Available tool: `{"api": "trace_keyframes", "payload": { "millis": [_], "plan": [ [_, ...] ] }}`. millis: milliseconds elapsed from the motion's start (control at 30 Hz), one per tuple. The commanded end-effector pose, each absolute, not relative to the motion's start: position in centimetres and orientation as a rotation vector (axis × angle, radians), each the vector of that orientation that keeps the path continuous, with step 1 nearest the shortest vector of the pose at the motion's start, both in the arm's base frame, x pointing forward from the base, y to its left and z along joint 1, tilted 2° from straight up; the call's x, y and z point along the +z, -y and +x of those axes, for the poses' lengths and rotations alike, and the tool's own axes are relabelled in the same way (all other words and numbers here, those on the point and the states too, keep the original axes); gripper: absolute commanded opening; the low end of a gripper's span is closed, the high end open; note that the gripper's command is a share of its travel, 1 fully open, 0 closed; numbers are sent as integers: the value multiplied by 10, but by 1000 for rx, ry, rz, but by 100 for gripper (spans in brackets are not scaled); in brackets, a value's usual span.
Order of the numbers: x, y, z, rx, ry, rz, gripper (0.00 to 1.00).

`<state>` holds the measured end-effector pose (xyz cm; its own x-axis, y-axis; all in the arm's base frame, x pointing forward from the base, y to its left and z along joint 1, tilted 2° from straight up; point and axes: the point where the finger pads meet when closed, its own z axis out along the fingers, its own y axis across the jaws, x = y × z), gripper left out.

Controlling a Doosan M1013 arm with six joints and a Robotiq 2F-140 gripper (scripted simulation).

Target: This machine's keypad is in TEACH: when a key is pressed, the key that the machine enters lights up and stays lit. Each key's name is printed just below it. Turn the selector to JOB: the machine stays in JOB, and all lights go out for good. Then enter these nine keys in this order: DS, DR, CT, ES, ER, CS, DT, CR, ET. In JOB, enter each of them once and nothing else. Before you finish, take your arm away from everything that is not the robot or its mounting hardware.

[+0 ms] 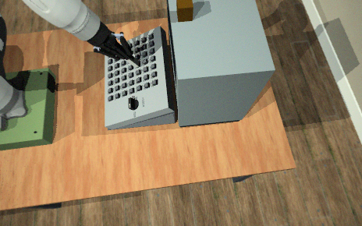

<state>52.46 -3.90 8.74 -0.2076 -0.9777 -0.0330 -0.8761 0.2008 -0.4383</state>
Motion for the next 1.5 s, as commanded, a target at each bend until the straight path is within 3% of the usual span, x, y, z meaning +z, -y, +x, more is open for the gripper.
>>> {"api": "trace_keyframes", "payload": {
  "millis": [0,1467],
  "plan": [
    [86,39,525,-472,-2177,-1749,0],
    [80,40,528,-472,-2177,-1749,0]
  ]
}}
